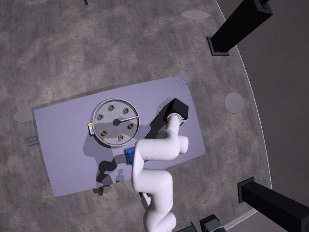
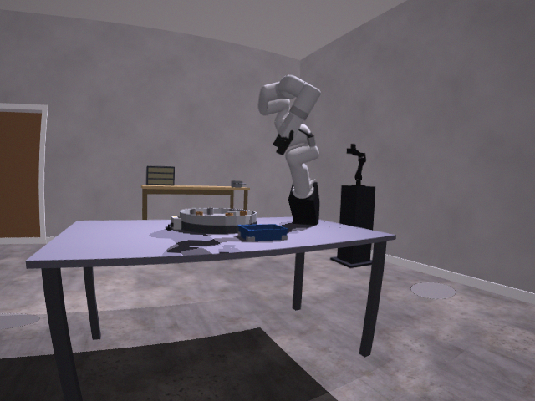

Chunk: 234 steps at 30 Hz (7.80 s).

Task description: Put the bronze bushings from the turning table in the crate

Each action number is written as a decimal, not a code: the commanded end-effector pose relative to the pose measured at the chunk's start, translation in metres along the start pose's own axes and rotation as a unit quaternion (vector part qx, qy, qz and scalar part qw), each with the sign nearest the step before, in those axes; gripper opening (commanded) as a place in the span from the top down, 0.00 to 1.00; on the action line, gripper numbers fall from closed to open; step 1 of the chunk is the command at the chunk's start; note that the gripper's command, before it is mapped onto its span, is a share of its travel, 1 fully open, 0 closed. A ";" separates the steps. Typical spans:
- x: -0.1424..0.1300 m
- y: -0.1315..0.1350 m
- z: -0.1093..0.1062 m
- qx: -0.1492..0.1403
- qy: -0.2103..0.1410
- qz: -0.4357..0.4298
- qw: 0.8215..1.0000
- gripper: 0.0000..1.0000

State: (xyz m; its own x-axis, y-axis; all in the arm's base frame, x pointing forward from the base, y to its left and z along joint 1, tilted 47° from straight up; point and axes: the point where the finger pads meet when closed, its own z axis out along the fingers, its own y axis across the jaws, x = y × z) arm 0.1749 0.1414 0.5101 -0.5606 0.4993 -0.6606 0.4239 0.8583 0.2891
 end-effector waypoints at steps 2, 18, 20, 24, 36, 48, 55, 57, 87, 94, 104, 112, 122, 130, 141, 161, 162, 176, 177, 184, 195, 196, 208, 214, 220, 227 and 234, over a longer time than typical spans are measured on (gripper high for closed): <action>-0.001 0.000 -0.001 -0.002 0.000 0.001 1.000 0.00; -0.001 0.000 -0.001 -0.002 0.000 0.001 1.000 0.00; 0.000 0.000 0.002 0.002 0.003 0.004 1.000 0.00; 0.010 -0.002 0.029 0.039 0.032 0.039 0.998 0.00; 0.030 -0.014 0.090 0.127 0.102 0.145 0.976 0.00; 0.036 -0.019 0.109 0.155 0.124 0.187 0.962 0.00; 0.036 -0.019 0.109 0.155 0.124 0.187 0.962 0.00; 0.036 -0.019 0.109 0.155 0.124 0.187 0.962 0.00; 0.053 -0.044 0.169 0.245 0.195 0.350 0.883 0.00; 0.053 -0.044 0.169 0.245 0.195 0.350 0.883 0.00; 0.057 -0.054 0.188 0.272 0.216 0.415 0.841 0.00; 0.060 -0.065 0.207 0.298 0.234 0.483 0.789 0.00; 0.061 -0.075 0.223 0.316 0.247 0.542 0.739 0.00; 0.061 -0.076 0.225 0.319 0.249 0.552 0.729 0.00; 0.061 -0.089 0.242 0.336 0.260 0.619 0.661 0.00; 0.059 -0.102 0.259 0.348 0.266 0.683 0.585 0.00; 0.059 -0.102 0.259 0.348 0.266 0.683 0.585 0.00; 0.055 -0.116 0.274 0.355 0.268 0.741 0.503 0.00; 0.055 -0.116 0.274 0.355 0.268 0.741 0.503 0.00; 0.055 -0.116 0.274 0.355 0.268 0.741 0.503 0.00; 0.051 -0.132 0.288 0.356 0.266 0.793 0.417 0.00; 0.051 -0.132 0.288 0.356 0.266 0.793 0.417 0.00; 0.046 -0.148 0.300 0.353 0.262 0.833 0.336 0.00; 0.046 -0.149 0.301 0.353 0.261 0.836 0.330 0.00; 0.046 -0.149 0.301 0.353 0.261 0.836 0.330 0.00; 0.041 -0.167 0.312 0.346 0.253 0.870 0.244 0.00; 0.041 -0.167 0.312 0.346 0.253 0.870 0.244 0.00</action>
State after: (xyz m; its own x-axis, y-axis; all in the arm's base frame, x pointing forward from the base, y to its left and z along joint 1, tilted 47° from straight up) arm 0.3024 -0.0168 0.2178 0.9531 0.1477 0.2641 0.2614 -0.8414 -0.4729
